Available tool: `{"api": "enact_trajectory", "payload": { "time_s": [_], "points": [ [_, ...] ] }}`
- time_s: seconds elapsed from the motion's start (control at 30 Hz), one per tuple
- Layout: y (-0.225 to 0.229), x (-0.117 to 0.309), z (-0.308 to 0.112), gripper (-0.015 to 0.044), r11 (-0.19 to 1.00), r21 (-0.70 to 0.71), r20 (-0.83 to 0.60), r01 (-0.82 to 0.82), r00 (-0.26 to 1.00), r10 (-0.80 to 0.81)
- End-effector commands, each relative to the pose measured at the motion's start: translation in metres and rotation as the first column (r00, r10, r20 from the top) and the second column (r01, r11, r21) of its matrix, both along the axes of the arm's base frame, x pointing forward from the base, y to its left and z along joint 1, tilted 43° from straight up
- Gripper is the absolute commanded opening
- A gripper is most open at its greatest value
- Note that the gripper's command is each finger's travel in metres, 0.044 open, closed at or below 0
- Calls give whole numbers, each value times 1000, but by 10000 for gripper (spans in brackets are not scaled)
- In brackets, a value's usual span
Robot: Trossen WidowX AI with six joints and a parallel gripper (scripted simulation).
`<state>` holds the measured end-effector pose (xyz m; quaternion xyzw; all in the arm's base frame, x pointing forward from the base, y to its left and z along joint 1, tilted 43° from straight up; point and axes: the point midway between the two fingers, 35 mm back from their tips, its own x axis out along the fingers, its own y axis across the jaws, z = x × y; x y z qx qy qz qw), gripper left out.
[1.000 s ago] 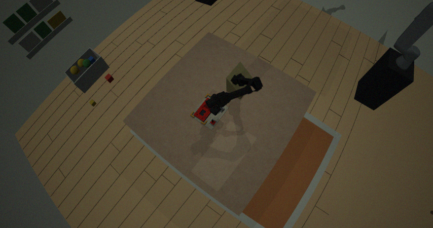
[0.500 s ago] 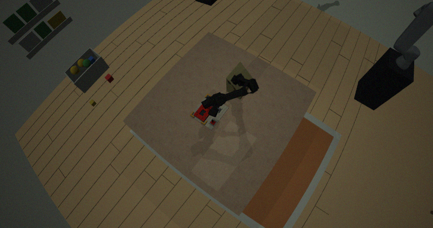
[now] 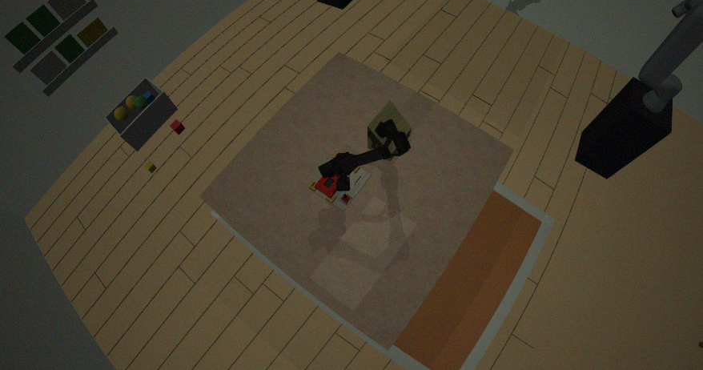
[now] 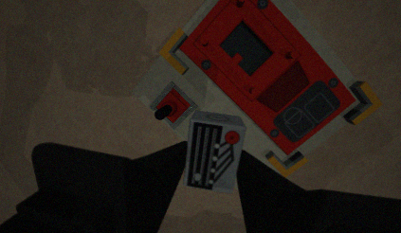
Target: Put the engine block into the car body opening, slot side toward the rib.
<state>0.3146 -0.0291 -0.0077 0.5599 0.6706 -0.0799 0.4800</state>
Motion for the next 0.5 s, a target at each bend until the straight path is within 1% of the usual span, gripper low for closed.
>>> {"api": "enact_trajectory", "payload": {
  "time_s": [0.0, 0.23, 0.47],
  "points": [
    [-4, 5, -9, 0, 998, -14, 59, -65, 996, 66],
    [-10, 13, -29, 0, 978, -50, 183, -204, 960, 210],
    [-16, 21, -48, 0, 938, -102, 300, -333, 888, 348]
  ]
}}
